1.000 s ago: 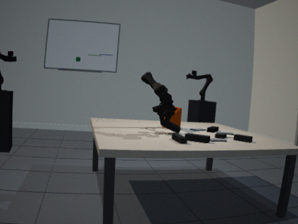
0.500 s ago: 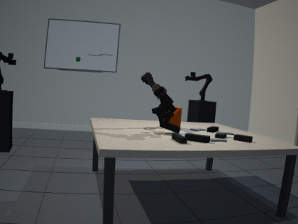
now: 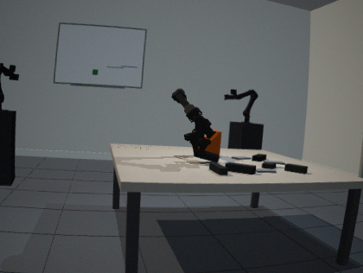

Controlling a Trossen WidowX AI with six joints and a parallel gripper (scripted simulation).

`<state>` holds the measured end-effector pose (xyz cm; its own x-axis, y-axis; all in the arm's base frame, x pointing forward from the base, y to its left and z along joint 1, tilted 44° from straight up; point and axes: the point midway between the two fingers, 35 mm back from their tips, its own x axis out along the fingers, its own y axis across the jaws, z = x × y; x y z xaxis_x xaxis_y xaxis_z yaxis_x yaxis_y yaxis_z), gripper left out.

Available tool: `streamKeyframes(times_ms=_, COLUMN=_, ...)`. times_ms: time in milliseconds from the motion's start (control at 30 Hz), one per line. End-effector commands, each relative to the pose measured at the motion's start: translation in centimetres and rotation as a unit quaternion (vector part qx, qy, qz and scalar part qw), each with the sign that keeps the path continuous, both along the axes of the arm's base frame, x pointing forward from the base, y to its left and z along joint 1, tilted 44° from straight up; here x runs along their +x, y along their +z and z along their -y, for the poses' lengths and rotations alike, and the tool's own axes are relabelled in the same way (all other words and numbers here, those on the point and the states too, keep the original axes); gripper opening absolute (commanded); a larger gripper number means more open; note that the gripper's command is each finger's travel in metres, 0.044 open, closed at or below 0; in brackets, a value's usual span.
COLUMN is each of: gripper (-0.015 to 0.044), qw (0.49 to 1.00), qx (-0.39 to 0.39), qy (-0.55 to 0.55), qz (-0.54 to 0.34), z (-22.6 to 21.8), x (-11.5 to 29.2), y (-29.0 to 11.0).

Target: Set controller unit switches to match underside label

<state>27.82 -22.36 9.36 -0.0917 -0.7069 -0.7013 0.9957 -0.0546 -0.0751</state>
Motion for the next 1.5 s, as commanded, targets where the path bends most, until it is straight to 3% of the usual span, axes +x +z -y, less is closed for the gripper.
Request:
streamKeyframes(times_ms=0, gripper=0.0338, qw=1.000, qx=0.007, qy=0.004, qz=-0.007, z=0.1, x=-0.2, y=-0.6)
streamKeyframes(times_ms=1267, gripper=0.0338, qw=1.000, qx=0.003, qy=0.002, qz=-0.003, z=2.0, x=-0.3, y=-1.5)
streamKeyframes(times_ms=1400, gripper=0.0440, qw=1.000, qx=0.000, qy=0.000, qz=-0.002, z=2.1, x=-0.3, y=-1.5)
streamKeyframes(times_ms=1467, gripper=0.0440, qw=1.000, qx=0.000, qy=0.000, qz=-0.002, z=2.1, x=-0.3, y=-1.5)
